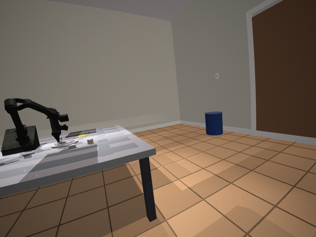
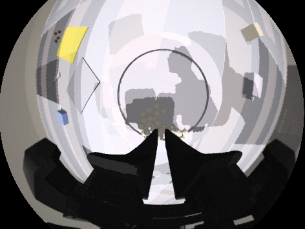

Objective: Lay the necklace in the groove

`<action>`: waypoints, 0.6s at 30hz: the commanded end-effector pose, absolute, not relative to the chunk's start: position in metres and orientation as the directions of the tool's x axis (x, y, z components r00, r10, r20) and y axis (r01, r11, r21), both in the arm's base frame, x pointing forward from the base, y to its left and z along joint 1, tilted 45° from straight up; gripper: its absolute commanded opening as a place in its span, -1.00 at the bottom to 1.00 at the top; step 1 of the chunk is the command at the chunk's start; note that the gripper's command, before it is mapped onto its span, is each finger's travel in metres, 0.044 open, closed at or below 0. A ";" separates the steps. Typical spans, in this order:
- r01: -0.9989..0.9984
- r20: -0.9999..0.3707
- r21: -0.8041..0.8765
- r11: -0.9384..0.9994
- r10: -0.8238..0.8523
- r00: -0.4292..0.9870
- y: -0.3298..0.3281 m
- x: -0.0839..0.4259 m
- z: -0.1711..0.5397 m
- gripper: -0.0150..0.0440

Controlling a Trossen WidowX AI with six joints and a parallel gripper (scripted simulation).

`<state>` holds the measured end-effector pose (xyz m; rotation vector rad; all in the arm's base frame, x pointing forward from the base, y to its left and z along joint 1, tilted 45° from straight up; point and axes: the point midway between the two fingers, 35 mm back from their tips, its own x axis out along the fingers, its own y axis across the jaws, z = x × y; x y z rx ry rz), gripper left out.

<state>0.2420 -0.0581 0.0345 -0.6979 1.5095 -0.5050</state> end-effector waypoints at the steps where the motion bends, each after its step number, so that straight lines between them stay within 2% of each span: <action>1: -0.126 -0.709 -0.701 0.702 -0.705 0.013 -0.063 0.244 0.035 -0.49; 12: -0.126 -0.709 -0.701 0.702 -0.705 0.013 -0.070 0.244 0.028 -0.49; 18: -0.120 -0.719 -0.693 0.711 -0.694 0.034 -0.061 0.248 0.033 0.04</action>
